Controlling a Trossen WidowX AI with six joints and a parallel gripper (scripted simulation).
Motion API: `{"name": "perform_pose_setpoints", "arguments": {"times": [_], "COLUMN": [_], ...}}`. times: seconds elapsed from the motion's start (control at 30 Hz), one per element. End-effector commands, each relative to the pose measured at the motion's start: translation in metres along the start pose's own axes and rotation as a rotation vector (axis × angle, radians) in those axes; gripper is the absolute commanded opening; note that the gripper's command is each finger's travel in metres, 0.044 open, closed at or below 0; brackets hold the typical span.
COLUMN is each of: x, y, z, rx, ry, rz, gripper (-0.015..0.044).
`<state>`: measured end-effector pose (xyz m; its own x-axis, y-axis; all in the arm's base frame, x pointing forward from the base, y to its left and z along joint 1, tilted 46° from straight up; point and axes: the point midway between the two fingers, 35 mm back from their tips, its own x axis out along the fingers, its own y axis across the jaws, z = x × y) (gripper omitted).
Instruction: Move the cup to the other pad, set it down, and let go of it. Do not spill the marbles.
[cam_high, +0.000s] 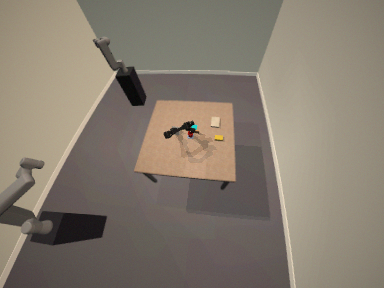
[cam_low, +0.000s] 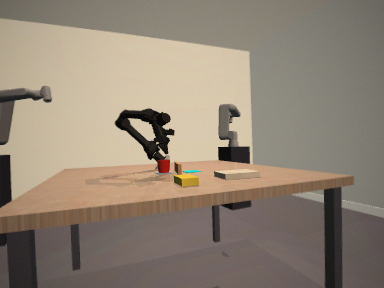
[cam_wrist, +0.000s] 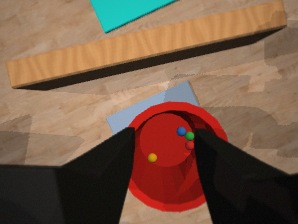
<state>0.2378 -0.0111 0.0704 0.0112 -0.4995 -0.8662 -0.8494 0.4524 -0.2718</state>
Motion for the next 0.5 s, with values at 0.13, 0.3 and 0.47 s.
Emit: {"name": "perform_pose_setpoints", "arguments": {"times": [0.13,0.3,0.47], "x": [-0.0021,-0.0021,-0.0017], "y": [0.018,0.018,0.0184], "z": [-0.0234,-0.0234,-0.0232], "rx": [-0.435,-0.435,-0.435], "ry": [0.312,0.312,0.312], "rz": [0.111,0.111,0.111], "gripper": [0.0148,0.0148,0.0148]}}
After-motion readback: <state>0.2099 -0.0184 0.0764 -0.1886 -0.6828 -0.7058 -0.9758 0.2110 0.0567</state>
